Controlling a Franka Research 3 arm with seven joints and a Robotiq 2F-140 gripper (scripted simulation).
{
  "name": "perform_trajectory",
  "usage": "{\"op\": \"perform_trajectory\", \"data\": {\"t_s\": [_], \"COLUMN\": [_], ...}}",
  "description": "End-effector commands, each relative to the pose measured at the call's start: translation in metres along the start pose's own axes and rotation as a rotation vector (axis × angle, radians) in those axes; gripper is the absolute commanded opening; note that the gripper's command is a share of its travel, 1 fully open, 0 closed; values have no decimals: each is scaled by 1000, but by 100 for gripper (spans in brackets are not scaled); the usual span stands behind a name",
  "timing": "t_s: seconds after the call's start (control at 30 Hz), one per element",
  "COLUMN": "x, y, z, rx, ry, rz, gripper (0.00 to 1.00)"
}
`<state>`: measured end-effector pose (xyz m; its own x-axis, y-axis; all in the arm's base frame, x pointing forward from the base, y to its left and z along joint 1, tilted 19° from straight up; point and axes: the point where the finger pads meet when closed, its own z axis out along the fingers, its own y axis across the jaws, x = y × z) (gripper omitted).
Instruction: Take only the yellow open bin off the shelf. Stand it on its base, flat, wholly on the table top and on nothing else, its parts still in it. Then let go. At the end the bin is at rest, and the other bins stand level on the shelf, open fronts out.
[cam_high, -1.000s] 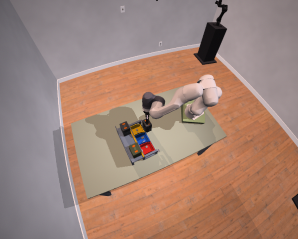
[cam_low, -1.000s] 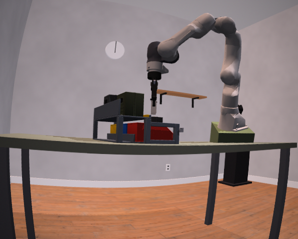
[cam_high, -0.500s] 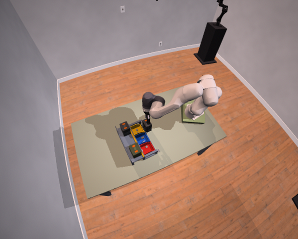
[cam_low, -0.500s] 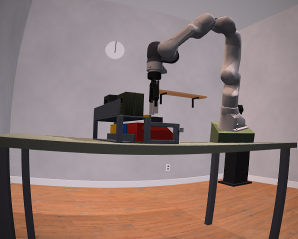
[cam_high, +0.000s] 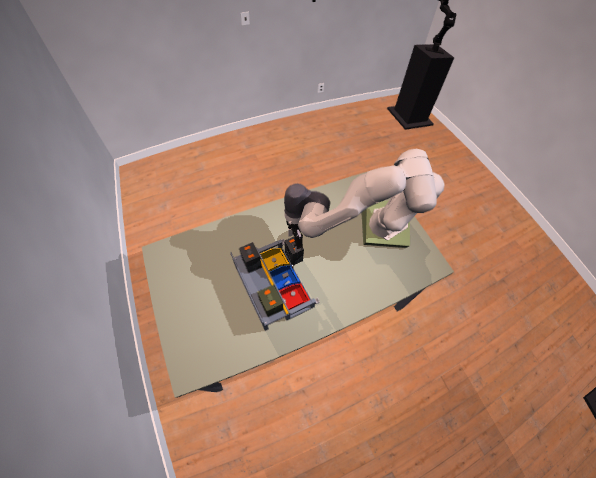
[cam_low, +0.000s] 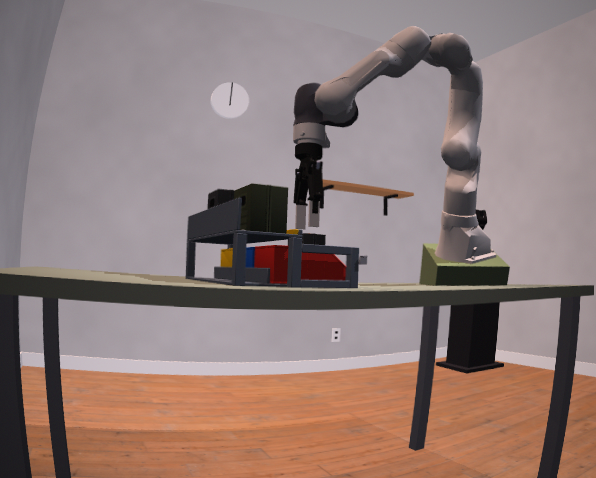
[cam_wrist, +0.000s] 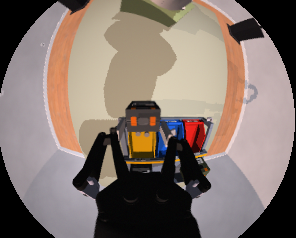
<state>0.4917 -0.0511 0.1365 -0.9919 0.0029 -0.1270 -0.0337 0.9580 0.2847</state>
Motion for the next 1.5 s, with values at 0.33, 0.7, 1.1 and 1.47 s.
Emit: {"op": "perform_trajectory", "data": {"t_s": [0.33, 0.7, 1.1, 1.47], "x": [0, 0, 0, 0], "y": [0, 0, 0, 0], "z": [0, 0, 0, 0], "rx": [-2, 2, 2, 4], "ry": [-4, 0, -2, 1], "rz": [-287, -279, -487, -687], "gripper": [57, 57, 57, 57]}}
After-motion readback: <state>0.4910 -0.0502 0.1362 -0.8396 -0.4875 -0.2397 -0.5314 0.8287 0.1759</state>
